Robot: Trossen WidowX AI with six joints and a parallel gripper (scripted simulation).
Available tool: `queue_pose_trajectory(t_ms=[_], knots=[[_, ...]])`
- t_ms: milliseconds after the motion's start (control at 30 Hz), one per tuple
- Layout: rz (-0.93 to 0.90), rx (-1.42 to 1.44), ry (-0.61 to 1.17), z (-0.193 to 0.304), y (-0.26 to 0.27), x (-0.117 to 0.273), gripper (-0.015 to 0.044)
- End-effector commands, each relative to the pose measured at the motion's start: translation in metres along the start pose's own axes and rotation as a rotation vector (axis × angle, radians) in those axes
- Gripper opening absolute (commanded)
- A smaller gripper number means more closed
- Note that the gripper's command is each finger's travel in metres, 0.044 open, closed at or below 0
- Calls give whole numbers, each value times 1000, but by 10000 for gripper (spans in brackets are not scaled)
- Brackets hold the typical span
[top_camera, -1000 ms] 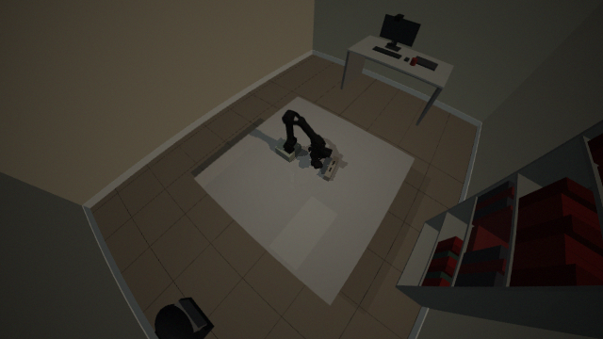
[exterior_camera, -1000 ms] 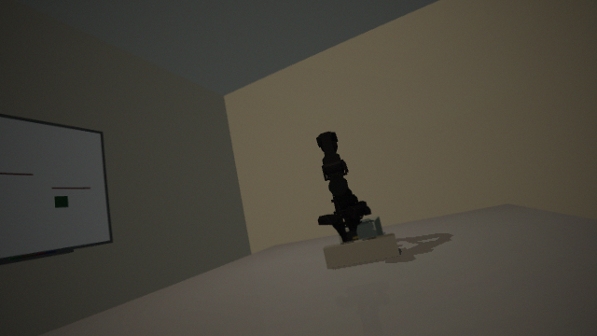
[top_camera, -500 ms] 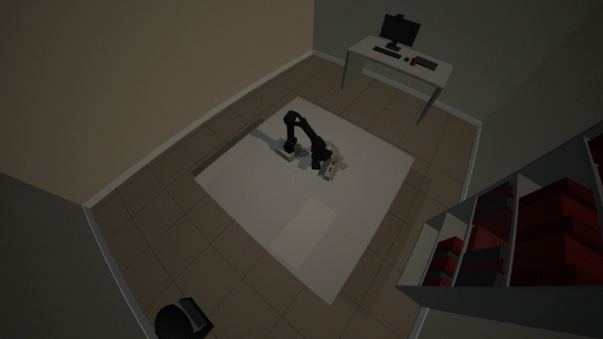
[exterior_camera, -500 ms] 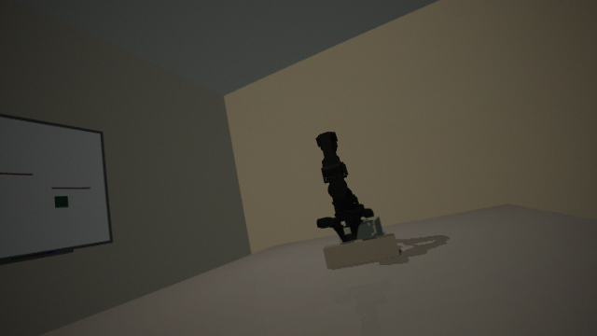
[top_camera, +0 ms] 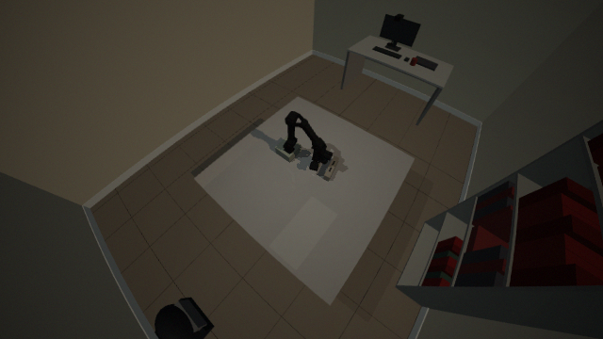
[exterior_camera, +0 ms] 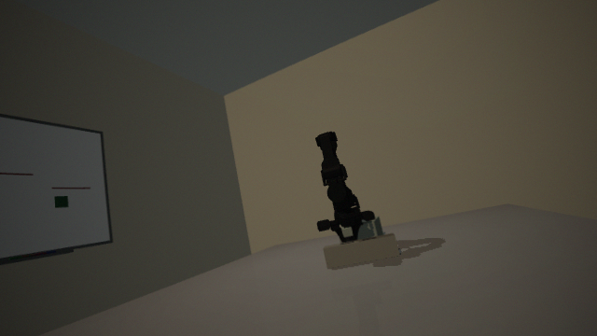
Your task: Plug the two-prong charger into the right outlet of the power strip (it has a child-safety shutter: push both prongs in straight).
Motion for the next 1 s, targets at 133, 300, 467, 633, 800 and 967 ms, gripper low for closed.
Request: queue_pose_trajectory(t_ms=[133,300,467,633,800,967], knots=[[-11,-127,3,-2,-1,-4,0],[-12,-146,3,-4,-2,-5,0],[-12,-155,3,-10,-4,-4,0],[-13,-165,3,-15,-5,-4,0],[-13,-175,3,-21,-7,-4,0],[-14,-185,3,-27,-9,-3,0]])
Point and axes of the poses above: the point midway between the two fingers, 35 mm back from their tips, its own x axis back along the fingers, its own y axis across the jaws, z = x × y, the point moved 8 cm from there along x, back along the fingers, and after that the axes turned 1 degree about -x, right-handed, at the moved point
